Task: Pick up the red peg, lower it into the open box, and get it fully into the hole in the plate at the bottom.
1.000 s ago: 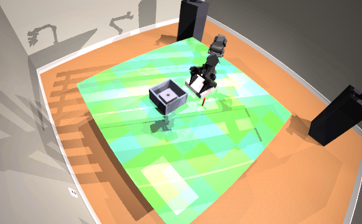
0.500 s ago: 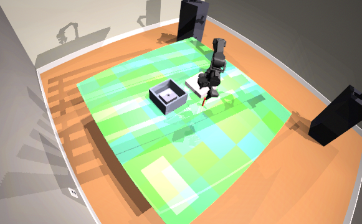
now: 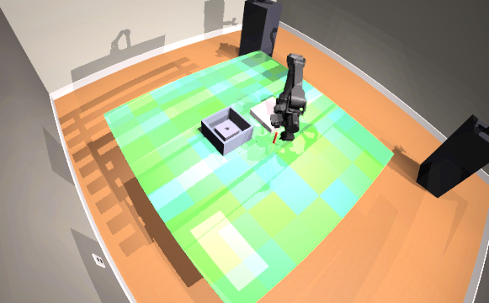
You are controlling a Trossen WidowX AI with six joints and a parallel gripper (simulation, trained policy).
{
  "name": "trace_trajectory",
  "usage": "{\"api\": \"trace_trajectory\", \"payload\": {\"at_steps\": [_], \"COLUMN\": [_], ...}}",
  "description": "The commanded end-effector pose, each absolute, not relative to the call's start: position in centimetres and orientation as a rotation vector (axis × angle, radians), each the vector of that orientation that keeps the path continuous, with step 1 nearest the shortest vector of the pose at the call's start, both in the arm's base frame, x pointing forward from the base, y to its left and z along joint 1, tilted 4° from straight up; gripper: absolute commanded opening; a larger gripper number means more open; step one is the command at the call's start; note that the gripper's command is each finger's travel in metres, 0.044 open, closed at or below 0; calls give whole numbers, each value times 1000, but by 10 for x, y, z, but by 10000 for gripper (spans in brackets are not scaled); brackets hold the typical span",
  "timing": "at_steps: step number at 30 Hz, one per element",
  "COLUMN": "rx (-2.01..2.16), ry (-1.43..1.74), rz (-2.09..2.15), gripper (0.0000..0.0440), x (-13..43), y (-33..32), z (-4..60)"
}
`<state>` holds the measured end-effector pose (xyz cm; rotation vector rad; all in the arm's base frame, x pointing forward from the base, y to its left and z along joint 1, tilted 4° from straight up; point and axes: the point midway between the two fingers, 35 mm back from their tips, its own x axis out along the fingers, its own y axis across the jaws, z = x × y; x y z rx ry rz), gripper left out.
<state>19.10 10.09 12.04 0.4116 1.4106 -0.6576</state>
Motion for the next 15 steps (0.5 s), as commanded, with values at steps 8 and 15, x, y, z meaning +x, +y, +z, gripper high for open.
{"api": "trace_trajectory", "payload": {"at_steps": [8, 15], "rx": [395, 390], "ry": [1401, 1377], "rz": [-706, -709], "gripper": [440, 440], "x": [187, 187], "y": [101, 98], "z": [71, 43]}}
